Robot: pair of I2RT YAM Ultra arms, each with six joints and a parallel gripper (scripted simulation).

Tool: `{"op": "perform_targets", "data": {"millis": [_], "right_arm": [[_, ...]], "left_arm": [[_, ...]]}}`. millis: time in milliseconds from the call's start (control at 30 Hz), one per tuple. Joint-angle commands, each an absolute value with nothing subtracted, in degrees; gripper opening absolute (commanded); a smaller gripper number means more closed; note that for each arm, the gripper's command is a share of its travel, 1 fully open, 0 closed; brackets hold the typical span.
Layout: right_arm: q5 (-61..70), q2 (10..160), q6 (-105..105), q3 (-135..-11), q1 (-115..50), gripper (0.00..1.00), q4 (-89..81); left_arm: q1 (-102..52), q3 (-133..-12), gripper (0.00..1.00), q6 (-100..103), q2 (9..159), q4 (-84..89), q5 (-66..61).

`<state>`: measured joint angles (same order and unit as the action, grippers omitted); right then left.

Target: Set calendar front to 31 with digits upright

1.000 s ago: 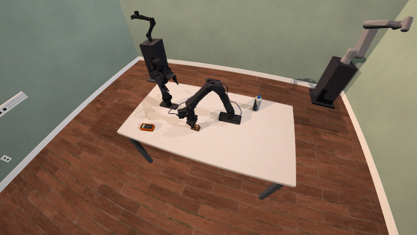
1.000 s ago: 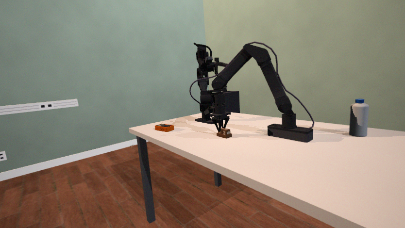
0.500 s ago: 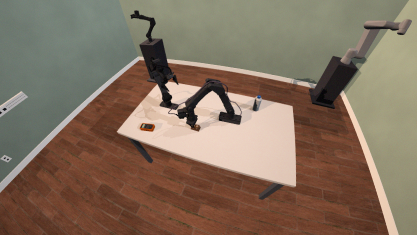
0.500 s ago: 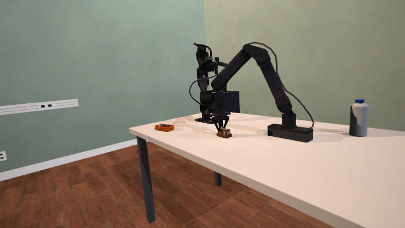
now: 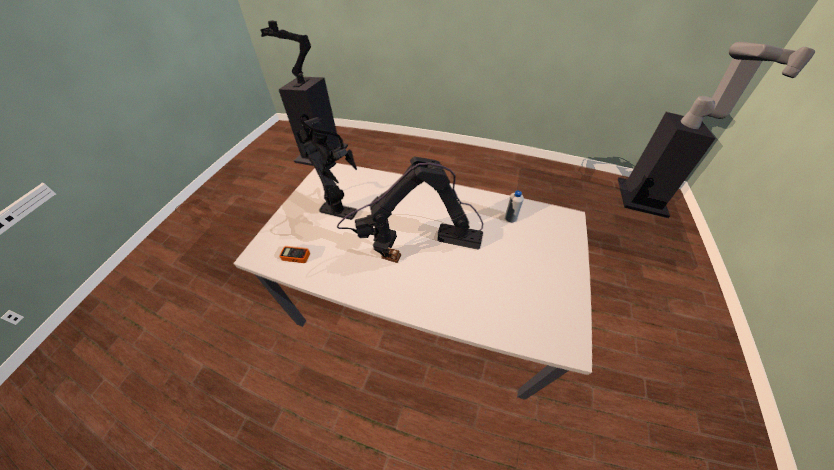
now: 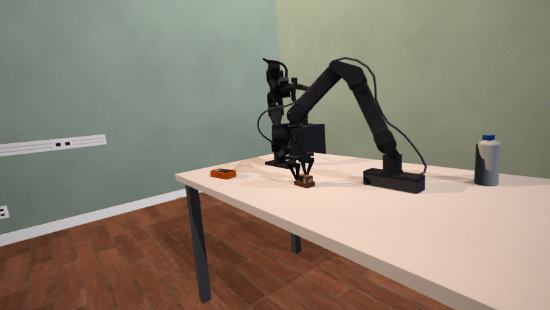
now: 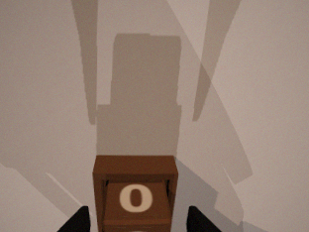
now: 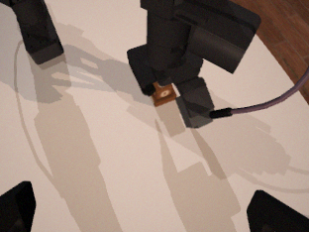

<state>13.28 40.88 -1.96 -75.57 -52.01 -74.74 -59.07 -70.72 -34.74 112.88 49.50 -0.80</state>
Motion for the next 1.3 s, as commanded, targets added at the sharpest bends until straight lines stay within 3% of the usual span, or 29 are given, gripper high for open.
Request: {"op": "perform_targets", "data": {"millis": [0, 533, 567, 933, 1200, 1233, 1267], "right_arm": [[13.51, 41.32, -2.05, -76.91, -51.47, 1.0, -74.47], [13.51, 41.32, -2.05, -76.91, -51.47, 1.0, -74.47], [13.51, 41.32, -2.05, -76.91, -51.47, 1.0, -74.47], [13.51, 41.32, -2.05, -76.91, -51.47, 1.0, -74.47], [13.51, 41.32, -2.05, -76.91, -51.47, 1.0, -74.47], [13.51, 41.32, -2.05, -76.91, -51.47, 1.0, -74.47], [13.51, 41.32, -2.05, -76.91, -51.47, 1.0, -74.47]], "left_arm": [[-59.64, -72.73, 0.56, -34.03, 111.52, 50.35, -0.95], [-59.98, -74.24, 0.56, -34.05, 108.12, 53.48, -0.97], [-58.85, -74.75, 0.64, -34.86, 108.78, 53.85, -1.02], [-58.2, -83.64, 0.64, -35.63, 104.52, 66.14, -0.87], [-59.15, -83.6, 0.64, -34.93, 107.0, 67.29, -0.87], [-59.16, -83.59, 0.75, -34.32, 106.82, 66.32, -0.94], [-59.16, -83.59, 0.75, -34.32, 106.82, 66.32, -0.94]]}}
